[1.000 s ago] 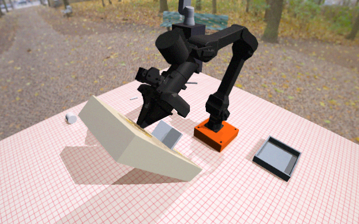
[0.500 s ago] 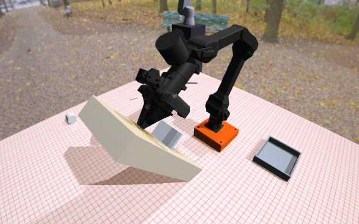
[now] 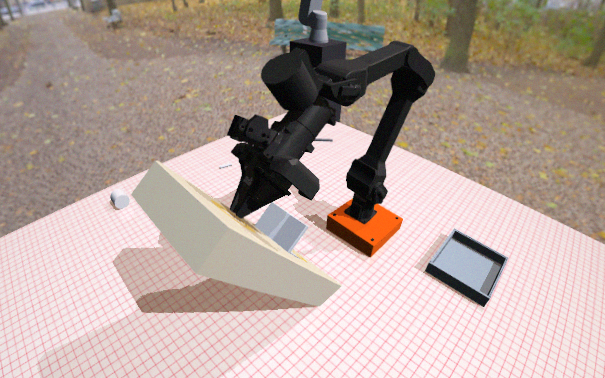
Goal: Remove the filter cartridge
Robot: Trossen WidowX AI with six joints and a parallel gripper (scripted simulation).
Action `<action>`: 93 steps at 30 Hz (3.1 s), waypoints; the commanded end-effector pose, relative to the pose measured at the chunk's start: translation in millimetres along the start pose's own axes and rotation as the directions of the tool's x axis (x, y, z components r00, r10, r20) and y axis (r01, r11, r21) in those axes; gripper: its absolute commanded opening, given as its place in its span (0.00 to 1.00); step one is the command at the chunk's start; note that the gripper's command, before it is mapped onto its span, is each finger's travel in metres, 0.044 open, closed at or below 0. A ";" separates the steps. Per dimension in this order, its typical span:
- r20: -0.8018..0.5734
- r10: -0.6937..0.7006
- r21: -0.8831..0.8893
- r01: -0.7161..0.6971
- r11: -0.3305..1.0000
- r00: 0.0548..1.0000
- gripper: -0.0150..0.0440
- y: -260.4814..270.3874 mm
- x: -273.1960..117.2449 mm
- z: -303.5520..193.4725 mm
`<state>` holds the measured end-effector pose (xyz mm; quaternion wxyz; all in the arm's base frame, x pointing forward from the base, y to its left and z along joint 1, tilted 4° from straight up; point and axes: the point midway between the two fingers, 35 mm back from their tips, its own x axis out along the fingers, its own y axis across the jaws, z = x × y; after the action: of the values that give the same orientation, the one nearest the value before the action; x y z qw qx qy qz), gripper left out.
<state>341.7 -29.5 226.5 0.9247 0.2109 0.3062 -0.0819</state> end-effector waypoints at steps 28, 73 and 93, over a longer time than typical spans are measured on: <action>0.000 -0.004 0.003 0.004 1.000 1.000 0.43 -0.6 10.0 0.3; 0.004 0.000 -0.001 0.000 1.000 1.000 0.25 0.1 15.4 1.6; 0.000 -0.003 -0.573 0.003 0.820 1.000 0.25 -0.5 20.9 0.4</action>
<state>355.4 -30.0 218.1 0.9485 -0.0300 0.3152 -0.0021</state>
